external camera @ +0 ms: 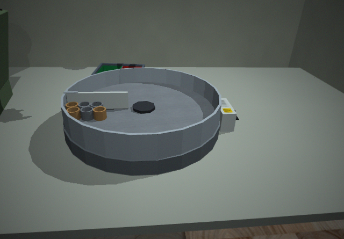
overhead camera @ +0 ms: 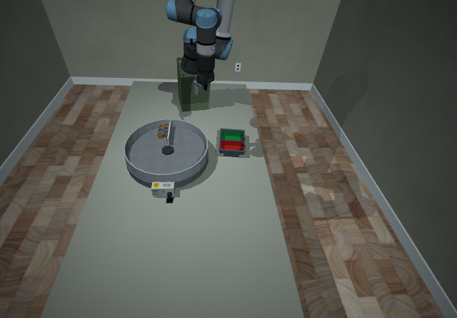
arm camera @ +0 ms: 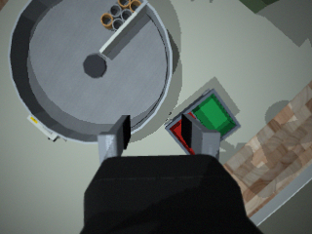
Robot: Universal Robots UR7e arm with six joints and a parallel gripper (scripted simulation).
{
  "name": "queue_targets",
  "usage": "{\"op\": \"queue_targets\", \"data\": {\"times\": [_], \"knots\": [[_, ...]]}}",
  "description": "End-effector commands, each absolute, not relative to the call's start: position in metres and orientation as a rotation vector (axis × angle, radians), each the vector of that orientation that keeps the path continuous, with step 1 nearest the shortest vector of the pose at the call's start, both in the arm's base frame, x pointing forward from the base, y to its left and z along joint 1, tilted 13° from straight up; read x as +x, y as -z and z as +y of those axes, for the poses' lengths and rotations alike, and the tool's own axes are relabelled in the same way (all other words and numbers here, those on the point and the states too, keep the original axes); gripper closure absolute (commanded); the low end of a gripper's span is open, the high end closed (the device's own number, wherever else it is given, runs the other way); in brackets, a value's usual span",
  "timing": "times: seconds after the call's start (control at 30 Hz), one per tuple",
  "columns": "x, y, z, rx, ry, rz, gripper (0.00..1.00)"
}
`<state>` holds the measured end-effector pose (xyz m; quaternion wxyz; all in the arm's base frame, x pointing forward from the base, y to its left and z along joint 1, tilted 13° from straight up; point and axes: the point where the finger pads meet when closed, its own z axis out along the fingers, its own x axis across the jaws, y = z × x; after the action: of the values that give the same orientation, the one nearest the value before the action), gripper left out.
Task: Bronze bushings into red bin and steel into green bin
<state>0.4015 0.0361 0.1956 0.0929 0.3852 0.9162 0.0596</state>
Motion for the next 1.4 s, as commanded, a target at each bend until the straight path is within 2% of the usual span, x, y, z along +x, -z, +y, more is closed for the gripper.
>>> {"op": "queue_targets", "data": {"times": [0.0,0.47,0.5,0.63,0.83,1.0,1.37], "knots": [[0.402,-0.196,0.036,1.143,-0.177,2.718,0.0],[0.402,-0.196,0.036,1.143,-0.177,2.718,0.0],[0.402,-0.187,0.029,1.143,-0.177,2.718,0.73],[0.401,-0.153,0.0,1.143,-0.178,2.718,0.73],[0.401,-0.151,-0.001,1.143,-0.178,2.718,0.73],[0.401,-0.109,-0.035,1.143,-0.178,2.719,0.73],[0.401,-0.07,-0.068,1.143,-0.179,2.718,0.73]]}}
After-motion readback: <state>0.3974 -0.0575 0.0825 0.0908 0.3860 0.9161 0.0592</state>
